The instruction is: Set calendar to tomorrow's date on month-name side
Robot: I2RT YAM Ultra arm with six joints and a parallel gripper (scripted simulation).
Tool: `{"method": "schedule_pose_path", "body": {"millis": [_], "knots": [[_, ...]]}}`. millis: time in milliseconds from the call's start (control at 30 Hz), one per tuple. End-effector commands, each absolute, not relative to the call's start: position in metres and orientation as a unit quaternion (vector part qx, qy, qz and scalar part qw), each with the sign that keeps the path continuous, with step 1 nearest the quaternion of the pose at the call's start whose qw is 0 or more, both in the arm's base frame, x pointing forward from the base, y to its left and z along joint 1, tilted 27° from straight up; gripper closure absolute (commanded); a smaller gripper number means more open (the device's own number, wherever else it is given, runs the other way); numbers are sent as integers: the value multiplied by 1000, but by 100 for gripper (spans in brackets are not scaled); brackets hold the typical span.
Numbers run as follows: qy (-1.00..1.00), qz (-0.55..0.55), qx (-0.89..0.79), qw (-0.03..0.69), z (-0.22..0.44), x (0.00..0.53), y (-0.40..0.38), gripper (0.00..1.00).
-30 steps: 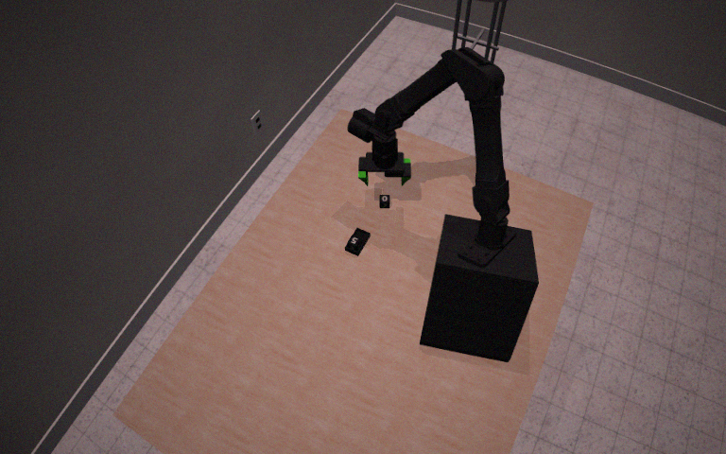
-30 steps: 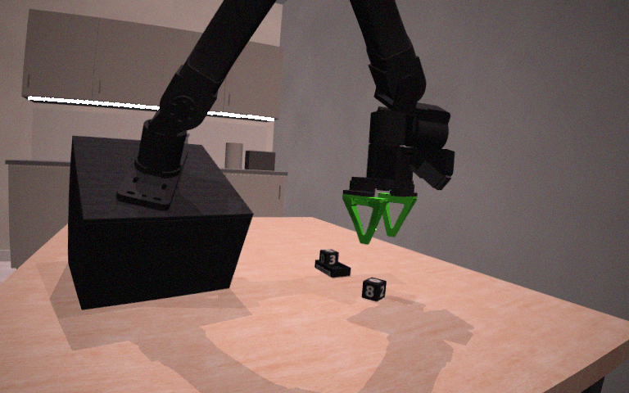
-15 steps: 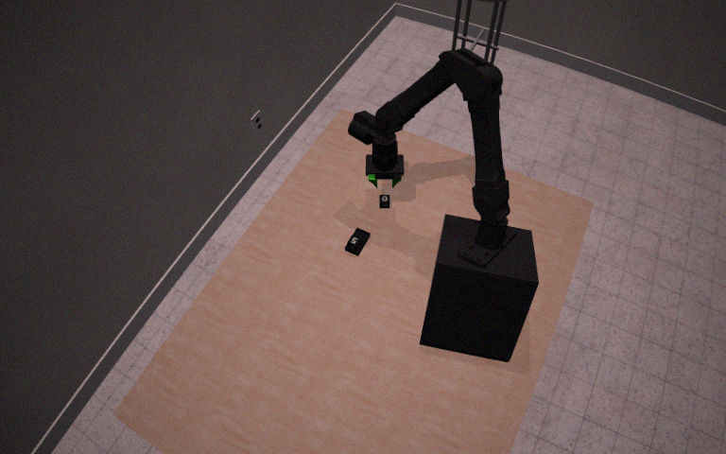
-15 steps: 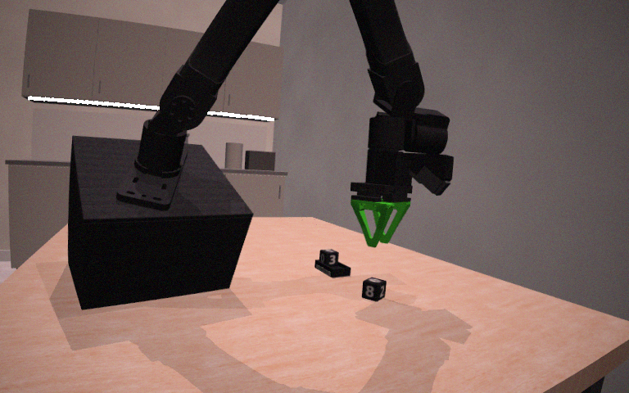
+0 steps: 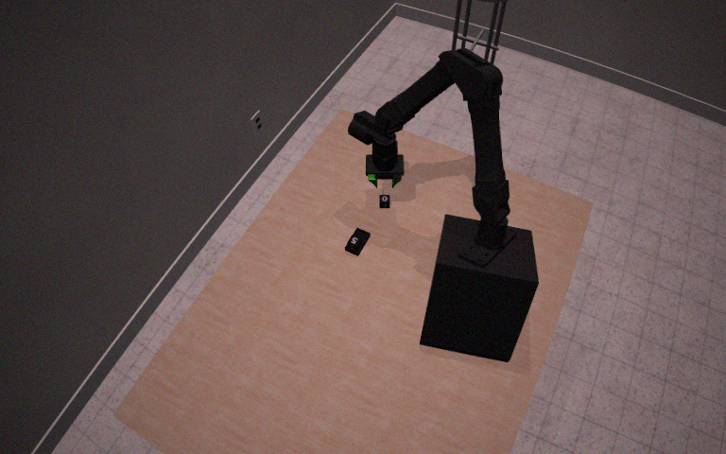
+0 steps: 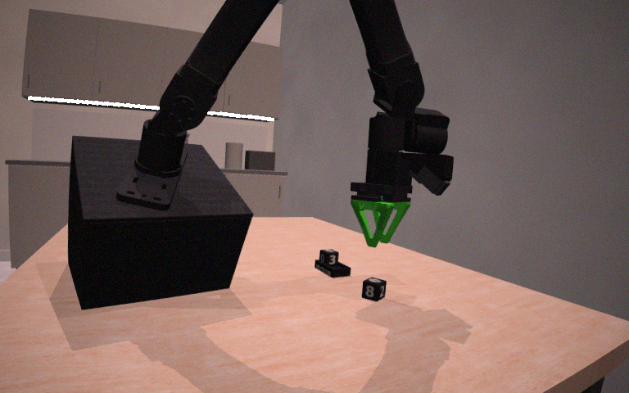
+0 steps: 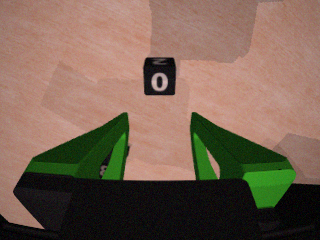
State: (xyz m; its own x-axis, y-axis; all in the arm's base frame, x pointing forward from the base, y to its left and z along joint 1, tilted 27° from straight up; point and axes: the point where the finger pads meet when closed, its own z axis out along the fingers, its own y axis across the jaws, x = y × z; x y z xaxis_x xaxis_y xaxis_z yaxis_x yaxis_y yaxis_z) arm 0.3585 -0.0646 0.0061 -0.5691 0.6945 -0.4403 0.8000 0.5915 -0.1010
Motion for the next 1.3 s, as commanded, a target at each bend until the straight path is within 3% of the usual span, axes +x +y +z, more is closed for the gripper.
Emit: {"method": "schedule_pose_path", "body": {"millis": [0,1267], "knots": [[873,-144,427,186,9,361,-64,55],[873,-144,427,186,-6,364,-71,55]]}}
